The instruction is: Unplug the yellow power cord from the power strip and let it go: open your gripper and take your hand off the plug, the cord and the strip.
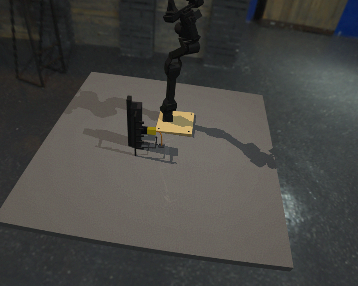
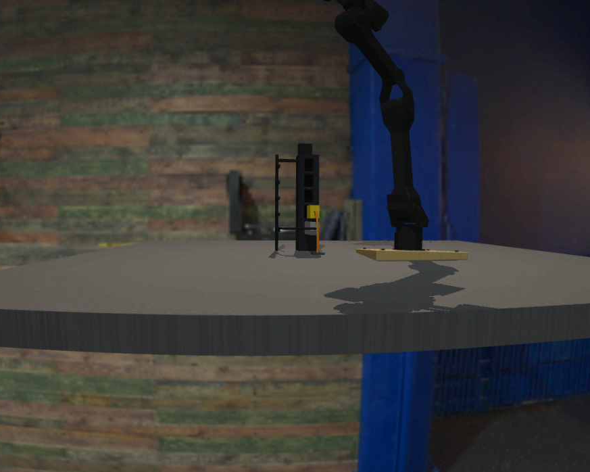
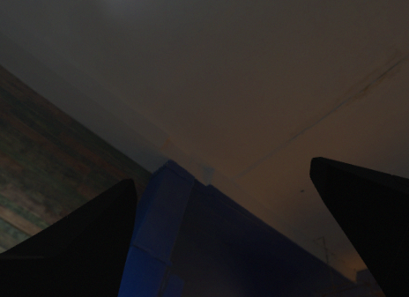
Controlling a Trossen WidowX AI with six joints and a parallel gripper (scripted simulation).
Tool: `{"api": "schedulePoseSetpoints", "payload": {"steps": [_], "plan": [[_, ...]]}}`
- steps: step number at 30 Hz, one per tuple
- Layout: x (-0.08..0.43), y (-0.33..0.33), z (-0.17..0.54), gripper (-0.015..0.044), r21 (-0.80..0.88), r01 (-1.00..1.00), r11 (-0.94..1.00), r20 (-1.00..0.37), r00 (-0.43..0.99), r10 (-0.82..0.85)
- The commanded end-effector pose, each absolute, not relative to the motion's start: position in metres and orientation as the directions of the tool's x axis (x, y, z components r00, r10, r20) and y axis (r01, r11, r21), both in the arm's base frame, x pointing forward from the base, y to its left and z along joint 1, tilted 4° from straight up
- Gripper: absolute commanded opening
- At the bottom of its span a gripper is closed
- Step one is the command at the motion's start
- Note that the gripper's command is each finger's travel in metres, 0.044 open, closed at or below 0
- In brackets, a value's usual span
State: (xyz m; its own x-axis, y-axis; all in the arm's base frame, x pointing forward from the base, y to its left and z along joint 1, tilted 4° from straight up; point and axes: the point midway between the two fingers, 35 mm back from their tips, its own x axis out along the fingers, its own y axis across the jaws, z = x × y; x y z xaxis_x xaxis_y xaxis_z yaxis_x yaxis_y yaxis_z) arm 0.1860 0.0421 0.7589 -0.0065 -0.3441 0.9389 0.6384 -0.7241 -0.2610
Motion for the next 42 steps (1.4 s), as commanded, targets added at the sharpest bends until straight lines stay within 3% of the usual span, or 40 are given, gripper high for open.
{"api": "schedulePoseSetpoints", "payload": {"steps": [1,9,16,24,32,42], "plan": [[0.188,0.043,0.759,0.0374,-0.262,0.638,-0.724,0.941,0.001,-0.339],[0.288,0.073,0.735,0.0164,-0.349,0.600,-0.719,0.921,0.362,-0.145],[0.376,0.084,0.670,0.0160,-0.503,0.499,-0.706,0.724,0.690,-0.028],[0.446,0.073,0.557,0.0160,-0.693,0.250,-0.676,0.329,0.944,0.013],[0.464,0.045,0.425,0.0160,-0.790,-0.123,-0.600,-0.143,0.990,-0.014],[0.420,0.009,0.287,0.0160,-0.687,-0.586,-0.430,-0.624,0.779,-0.065]]}}
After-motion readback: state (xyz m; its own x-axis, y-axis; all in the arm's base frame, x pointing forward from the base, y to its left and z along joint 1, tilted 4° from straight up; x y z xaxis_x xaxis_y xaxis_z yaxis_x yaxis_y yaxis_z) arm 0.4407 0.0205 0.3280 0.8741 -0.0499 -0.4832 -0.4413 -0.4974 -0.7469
